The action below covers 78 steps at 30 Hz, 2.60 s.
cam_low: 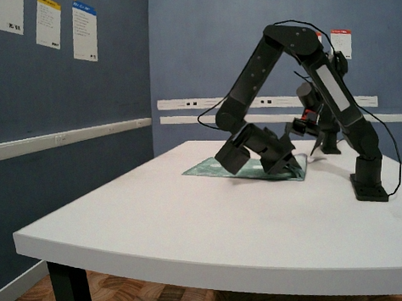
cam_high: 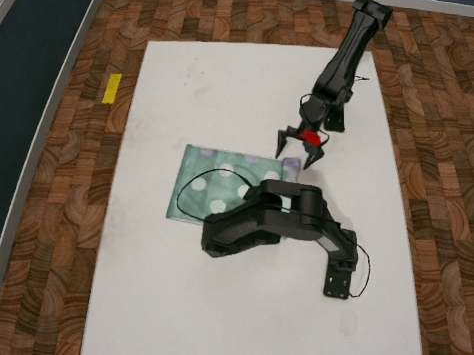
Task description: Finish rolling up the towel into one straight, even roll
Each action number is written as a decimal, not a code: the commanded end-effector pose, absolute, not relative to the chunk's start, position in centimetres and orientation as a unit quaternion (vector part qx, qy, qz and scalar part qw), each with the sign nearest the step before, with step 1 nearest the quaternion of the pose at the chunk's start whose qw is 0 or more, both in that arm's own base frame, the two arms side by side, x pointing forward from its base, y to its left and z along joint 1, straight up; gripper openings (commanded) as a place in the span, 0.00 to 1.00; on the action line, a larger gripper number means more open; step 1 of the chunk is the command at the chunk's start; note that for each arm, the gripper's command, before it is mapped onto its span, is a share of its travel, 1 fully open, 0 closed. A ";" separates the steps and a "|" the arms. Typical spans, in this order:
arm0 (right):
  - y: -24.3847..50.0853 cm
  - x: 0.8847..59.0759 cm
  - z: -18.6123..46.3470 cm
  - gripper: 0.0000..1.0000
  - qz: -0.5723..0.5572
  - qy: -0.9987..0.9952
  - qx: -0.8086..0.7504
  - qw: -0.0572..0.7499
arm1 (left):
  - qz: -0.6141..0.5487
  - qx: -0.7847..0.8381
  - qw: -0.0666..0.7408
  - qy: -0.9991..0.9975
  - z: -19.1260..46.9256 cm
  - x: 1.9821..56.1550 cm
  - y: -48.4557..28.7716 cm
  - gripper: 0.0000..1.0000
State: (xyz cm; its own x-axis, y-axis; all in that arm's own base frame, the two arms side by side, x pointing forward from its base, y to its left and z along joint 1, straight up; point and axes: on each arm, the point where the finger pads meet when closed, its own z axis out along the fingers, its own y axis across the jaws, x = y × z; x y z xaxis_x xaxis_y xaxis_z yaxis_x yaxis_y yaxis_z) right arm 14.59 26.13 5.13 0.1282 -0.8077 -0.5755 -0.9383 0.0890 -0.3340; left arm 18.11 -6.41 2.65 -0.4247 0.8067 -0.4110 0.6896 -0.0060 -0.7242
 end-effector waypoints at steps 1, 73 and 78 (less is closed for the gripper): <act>27.0 14.7 4.4 0.98 0.107 0.643 -0.668 0.359 | 0.457 -0.543 0.059 -0.702 2.3 18.8 -6.3 0.13; 27.5 14.5 2.5 0.16 0.108 0.644 -0.668 0.357 | 0.457 -0.543 0.059 -0.702 3.6 18.9 -6.2 0.85; 27.5 14.5 2.6 0.16 0.125 0.652 -0.665 0.343 | 0.457 -0.543 0.059 -0.702 4.8 20.1 -5.0 0.85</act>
State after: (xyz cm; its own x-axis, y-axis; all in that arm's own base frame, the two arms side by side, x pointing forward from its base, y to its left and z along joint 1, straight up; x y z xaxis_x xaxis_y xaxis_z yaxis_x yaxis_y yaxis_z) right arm 14.66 27.48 2.87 0.1451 -0.7813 -0.6071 -0.9384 0.0858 -0.3347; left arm 18.39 -5.99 4.41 -0.4299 0.8132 -0.3922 0.6651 -0.0085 -0.7467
